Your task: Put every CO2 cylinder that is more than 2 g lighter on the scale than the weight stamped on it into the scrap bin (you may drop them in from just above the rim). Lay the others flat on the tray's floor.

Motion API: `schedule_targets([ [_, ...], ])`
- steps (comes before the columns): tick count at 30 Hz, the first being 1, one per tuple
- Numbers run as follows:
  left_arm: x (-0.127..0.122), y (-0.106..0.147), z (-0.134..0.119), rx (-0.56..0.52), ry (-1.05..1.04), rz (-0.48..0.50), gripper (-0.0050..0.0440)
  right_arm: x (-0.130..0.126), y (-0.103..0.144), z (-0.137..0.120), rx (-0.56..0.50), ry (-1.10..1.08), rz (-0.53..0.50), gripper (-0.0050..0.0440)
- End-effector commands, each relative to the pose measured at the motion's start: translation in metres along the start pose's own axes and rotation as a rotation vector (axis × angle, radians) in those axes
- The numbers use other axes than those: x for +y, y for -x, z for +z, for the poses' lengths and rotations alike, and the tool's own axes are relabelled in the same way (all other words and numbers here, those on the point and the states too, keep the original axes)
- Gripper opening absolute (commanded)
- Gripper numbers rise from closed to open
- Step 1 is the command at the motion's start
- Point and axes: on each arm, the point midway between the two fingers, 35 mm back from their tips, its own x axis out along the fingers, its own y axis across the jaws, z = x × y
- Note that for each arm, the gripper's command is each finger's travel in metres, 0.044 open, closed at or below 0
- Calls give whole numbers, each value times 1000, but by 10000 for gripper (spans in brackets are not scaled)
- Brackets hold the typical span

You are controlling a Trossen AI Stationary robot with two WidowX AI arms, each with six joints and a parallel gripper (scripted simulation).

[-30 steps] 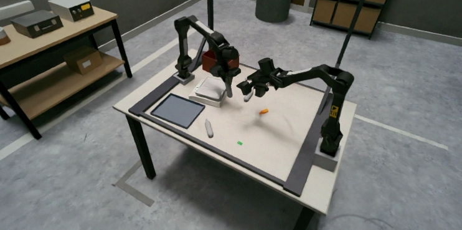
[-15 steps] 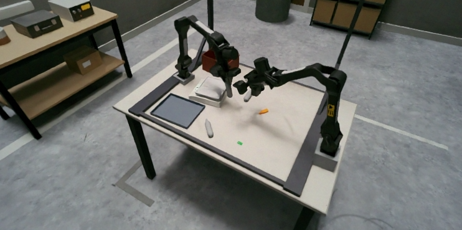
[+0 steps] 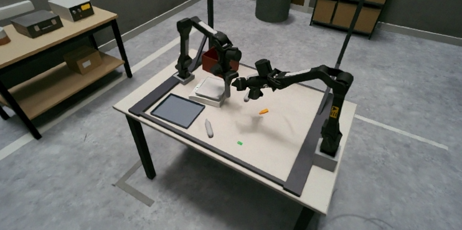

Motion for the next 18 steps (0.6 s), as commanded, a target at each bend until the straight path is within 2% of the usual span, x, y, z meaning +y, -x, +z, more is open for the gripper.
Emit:
schedule_targets([
  [1, -16, 25, -15, 55, -186, -47, 440, 7, 11, -3, -18, -152, 2, -50],
  [9, -32, 60, -26, 88, -608, -138, 440, 7, 11, -2, -57, -442, -64, -50],
  [11, -32, 60, -26, 88, -608, -138, 440, 7, 11, -2, -57, -442, -64, -50],
  [18, -43, 94, -35, 89, -1018, -244, 440, 7, 10, -1, -91, -665, -114, -50],
])
